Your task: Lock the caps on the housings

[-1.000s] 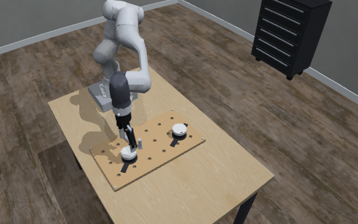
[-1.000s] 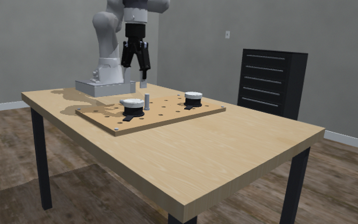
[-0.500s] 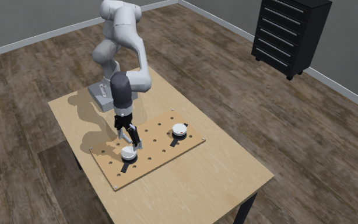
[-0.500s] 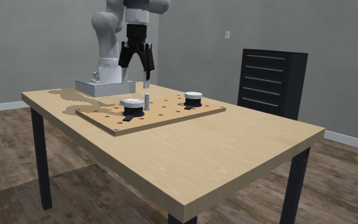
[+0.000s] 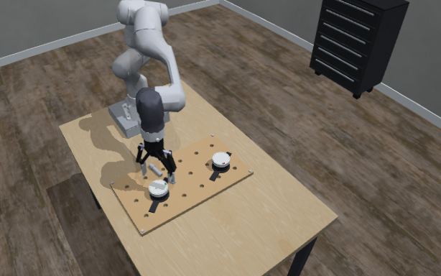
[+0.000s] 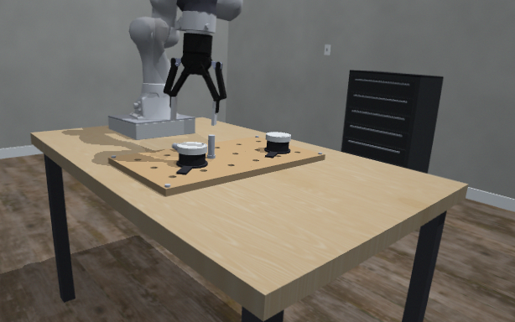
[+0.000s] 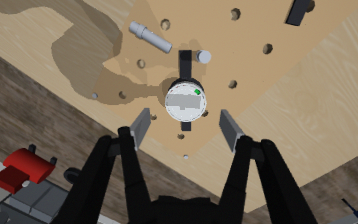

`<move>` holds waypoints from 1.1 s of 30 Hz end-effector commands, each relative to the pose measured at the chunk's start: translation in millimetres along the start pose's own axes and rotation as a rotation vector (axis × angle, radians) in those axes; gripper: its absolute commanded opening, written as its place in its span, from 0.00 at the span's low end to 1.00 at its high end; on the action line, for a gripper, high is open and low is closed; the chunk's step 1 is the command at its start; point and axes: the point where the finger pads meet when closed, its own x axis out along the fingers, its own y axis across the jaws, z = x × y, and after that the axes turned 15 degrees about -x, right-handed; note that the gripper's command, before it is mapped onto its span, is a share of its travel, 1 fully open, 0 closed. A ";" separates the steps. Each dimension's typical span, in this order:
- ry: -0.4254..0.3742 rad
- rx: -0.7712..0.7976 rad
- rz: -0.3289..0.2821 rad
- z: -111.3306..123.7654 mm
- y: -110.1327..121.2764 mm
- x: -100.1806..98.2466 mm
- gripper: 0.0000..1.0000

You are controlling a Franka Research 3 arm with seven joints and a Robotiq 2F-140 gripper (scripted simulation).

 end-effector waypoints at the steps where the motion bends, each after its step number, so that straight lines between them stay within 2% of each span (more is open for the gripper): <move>1: -0.003 -0.279 0.013 2.8 -2.7 -0.6 0.78; 3: -0.003 -0.279 0.013 2.8 -2.7 -0.6 0.78; 4: -0.005 -0.356 0.012 2.8 -2.7 -0.6 0.78; 18: -0.011 -0.743 0.025 2.8 -2.7 -0.6 0.78; 20: -0.011 -0.743 0.025 2.8 -2.7 -0.6 0.78; 21: -0.011 -0.812 0.031 2.8 -2.7 -0.6 0.78; 24: -0.009 -0.888 0.040 2.8 -2.7 -0.6 0.78; 33: -0.009 -0.907 0.043 2.8 -2.7 -0.6 0.78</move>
